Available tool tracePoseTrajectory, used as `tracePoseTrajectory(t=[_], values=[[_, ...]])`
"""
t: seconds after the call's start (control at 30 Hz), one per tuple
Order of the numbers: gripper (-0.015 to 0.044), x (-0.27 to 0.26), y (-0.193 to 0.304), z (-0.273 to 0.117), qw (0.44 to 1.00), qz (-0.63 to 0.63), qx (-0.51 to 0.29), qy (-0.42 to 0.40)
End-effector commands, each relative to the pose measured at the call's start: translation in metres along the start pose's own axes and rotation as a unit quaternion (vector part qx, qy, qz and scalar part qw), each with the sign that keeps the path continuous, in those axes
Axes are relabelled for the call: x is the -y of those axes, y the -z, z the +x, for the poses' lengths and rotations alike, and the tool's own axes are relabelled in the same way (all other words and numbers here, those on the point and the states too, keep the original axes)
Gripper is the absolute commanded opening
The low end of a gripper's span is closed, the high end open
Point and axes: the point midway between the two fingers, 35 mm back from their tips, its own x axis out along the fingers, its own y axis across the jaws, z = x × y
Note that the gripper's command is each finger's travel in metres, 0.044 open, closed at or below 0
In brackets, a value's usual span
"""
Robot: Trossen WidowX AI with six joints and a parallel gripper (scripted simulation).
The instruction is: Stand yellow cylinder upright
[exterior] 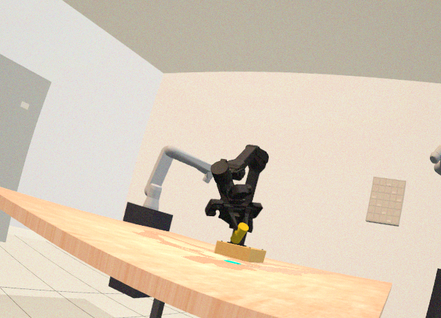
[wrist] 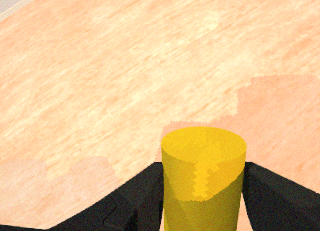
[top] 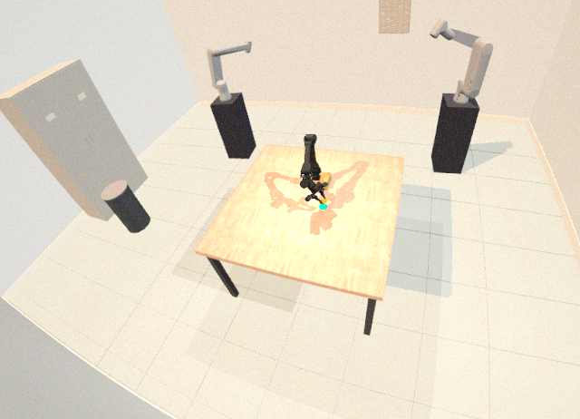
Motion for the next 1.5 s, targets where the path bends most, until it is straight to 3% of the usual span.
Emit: tracePoseTrajectory(t=[0.0,1.47], values=[[0.0105,0.000,0.001,-0.001,1.000,0.002,0.014,-0.002],[0.0105,0.001,0.006,-0.017,0.988,-0.016,0.155,-0.015]])
